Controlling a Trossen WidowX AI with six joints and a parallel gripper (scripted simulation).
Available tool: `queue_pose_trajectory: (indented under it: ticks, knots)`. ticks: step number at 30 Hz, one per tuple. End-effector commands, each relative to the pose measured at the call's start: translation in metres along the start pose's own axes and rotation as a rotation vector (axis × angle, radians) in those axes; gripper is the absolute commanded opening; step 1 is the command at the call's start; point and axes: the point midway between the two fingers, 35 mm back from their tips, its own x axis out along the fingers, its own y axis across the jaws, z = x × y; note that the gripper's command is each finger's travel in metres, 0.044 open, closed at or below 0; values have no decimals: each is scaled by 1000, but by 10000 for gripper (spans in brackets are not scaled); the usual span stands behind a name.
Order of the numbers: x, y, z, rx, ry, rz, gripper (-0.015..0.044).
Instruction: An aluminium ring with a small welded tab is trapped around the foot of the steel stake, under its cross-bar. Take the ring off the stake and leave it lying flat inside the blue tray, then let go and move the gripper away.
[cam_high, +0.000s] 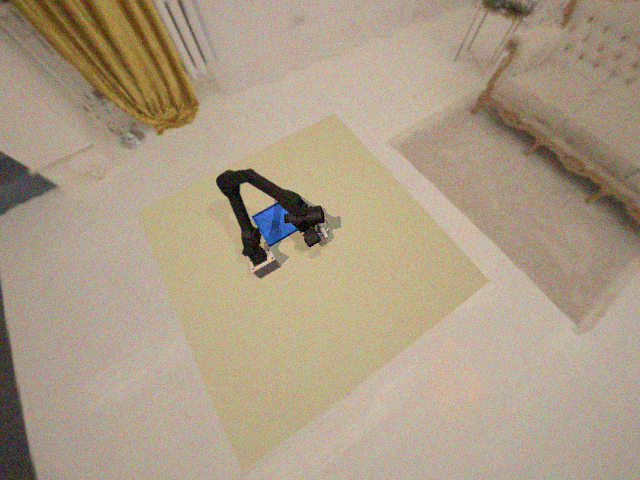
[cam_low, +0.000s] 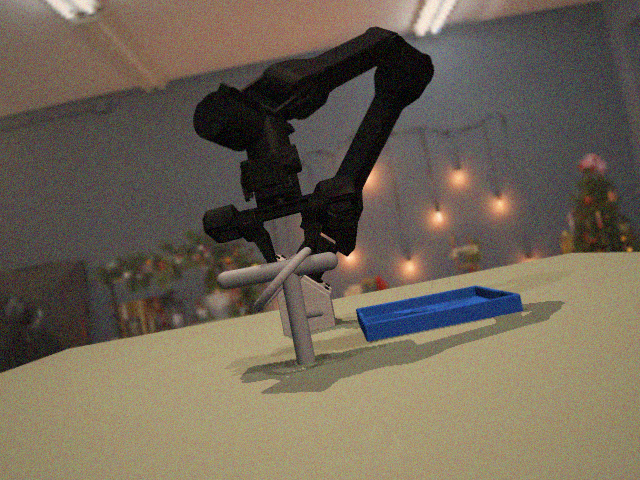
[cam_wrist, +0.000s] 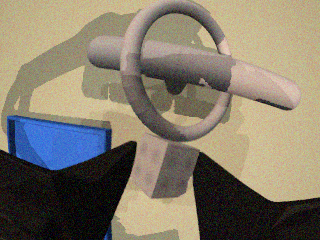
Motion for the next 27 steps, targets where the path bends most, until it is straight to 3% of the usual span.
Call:
queue_pose_trajectory:
  ticks: [1,27]
  knots:
    - [1,-4,-1,8,7,21,0]
    - [7,-31,-6,50,-51,202,0]
